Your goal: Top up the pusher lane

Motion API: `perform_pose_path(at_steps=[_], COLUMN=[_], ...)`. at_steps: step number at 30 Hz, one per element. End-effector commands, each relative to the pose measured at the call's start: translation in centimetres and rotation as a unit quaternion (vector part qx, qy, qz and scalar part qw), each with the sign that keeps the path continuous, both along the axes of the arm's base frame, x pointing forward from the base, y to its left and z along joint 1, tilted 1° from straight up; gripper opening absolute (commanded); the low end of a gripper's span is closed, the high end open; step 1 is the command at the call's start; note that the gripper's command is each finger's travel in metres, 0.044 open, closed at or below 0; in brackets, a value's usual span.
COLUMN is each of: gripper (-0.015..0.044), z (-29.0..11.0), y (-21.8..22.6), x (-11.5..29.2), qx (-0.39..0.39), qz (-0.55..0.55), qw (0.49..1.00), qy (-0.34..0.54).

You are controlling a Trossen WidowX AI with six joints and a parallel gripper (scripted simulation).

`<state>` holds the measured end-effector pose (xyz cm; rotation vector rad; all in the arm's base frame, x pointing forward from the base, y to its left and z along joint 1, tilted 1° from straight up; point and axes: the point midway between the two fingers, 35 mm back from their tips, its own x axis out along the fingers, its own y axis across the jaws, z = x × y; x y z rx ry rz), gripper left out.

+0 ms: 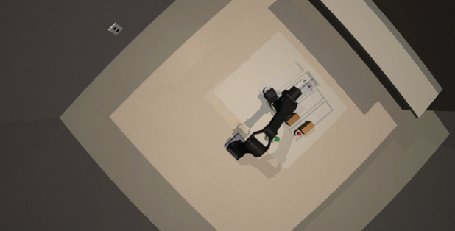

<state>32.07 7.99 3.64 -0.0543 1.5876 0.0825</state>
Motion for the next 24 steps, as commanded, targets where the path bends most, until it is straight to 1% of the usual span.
perform_pose_path(at_steps=[1, 24], gripper=[0.0, 0.0], z=[0.2, 0.4], y=[0.1, 0.2], x=[1.0, 2.0], qx=[0.002, 0.002], qz=[0.001, 0.001], qw=[1.0, 1.0], qy=[-0.012, -0.012])
